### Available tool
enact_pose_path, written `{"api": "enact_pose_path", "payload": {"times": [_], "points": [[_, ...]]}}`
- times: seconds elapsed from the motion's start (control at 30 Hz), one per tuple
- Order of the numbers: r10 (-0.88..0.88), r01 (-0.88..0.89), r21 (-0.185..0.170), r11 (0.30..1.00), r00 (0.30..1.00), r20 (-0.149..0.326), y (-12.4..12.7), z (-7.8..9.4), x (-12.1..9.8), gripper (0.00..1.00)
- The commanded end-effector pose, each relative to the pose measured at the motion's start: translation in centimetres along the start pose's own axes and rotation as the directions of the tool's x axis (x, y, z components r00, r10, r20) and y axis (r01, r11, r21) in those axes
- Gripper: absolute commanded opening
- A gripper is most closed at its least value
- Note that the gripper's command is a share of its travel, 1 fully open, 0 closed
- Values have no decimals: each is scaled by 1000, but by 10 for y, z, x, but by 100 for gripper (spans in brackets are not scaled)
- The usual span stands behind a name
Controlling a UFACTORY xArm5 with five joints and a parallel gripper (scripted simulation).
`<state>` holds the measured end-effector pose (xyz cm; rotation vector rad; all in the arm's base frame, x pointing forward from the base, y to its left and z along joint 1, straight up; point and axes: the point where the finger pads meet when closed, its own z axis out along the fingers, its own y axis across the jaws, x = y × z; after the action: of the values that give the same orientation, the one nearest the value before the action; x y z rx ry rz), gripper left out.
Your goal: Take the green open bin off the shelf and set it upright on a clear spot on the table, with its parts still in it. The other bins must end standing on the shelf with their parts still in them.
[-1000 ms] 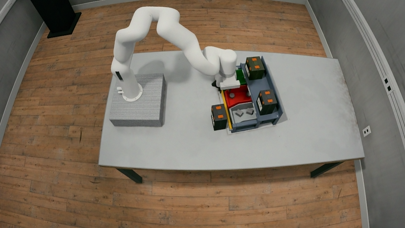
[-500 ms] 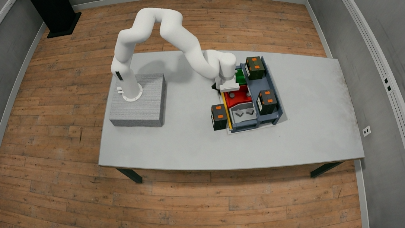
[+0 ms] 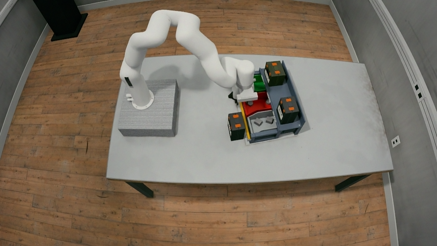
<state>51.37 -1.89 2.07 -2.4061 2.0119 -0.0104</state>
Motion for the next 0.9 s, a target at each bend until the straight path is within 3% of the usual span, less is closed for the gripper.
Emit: {"api": "enact_pose_path", "payload": {"times": [0.0, 0.2, 0.87], "points": [[0, 0, 5, 1000, 1000, 1, -2, 6, 0, 48], [0, 0, 5, 1000, 1000, 1, -2, 15, 0, 48], [0, 0, 5, 1000, 1000, 1, -2, 20, 0, 48]]}}
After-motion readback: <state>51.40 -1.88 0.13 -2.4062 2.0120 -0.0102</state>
